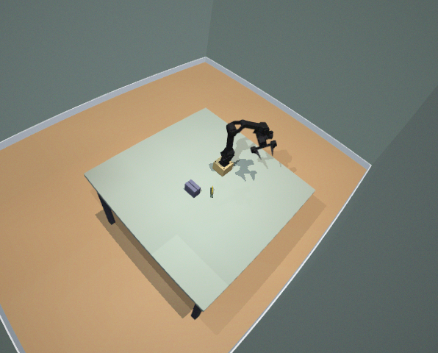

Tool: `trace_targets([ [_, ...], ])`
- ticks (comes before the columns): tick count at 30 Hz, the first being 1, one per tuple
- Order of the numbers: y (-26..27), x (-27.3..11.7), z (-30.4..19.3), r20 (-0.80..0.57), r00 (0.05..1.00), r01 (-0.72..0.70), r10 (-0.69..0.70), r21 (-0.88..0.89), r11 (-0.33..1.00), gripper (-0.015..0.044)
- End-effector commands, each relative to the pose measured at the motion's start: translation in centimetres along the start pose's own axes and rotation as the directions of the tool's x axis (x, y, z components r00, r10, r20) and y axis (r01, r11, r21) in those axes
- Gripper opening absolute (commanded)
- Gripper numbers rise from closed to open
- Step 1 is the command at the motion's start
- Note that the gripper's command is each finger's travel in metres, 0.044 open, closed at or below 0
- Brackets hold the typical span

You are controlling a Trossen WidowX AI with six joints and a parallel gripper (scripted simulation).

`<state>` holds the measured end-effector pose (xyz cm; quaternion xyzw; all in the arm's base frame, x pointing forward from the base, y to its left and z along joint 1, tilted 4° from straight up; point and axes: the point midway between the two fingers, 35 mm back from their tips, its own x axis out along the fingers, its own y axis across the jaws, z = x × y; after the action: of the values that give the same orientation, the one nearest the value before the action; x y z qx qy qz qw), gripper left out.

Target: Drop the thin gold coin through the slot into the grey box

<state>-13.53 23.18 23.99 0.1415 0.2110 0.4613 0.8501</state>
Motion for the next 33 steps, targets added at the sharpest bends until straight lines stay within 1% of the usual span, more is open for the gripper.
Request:
trace_targets([
  [1,-0.1,0.1,0.0,-0.002,1.0,0.005,-0.005,-0.004,1.0,0.0374],
  [6,-1.7,1.7,-0.1,-0.031,0.993,0.114,-0.118,-0.093,0.989,0.0242],
  [9,-3.8,4.2,0.2,-0.046,0.963,0.253,-0.265,-0.187,0.949,0.0164],
  [11,-5.5,5.8,0.4,-0.068,0.927,0.34,-0.368,-0.259,0.904,0.0161],
  [14,-8.0,7.6,0.6,-0.116,0.859,0.43,-0.499,-0.365,0.826,0.0161],
  [17,-10.6,9.0,0.8,-0.175,0.775,0.48,-0.607,-0.46,0.746,0.0161],
  [21,-14.3,10.9,1.4,-0.251,0.645,0.522,-0.721,-0.545,0.656,0.0161],
  [27,-19.7,12.7,2.4,-0.391,0.455,0.515,-0.8,-0.617,0.595,0.0161],
  [33,-25.0,13.4,3.3,-0.541,0.305,0.461,-0.784,-0.636,0.619,0.0161],
])
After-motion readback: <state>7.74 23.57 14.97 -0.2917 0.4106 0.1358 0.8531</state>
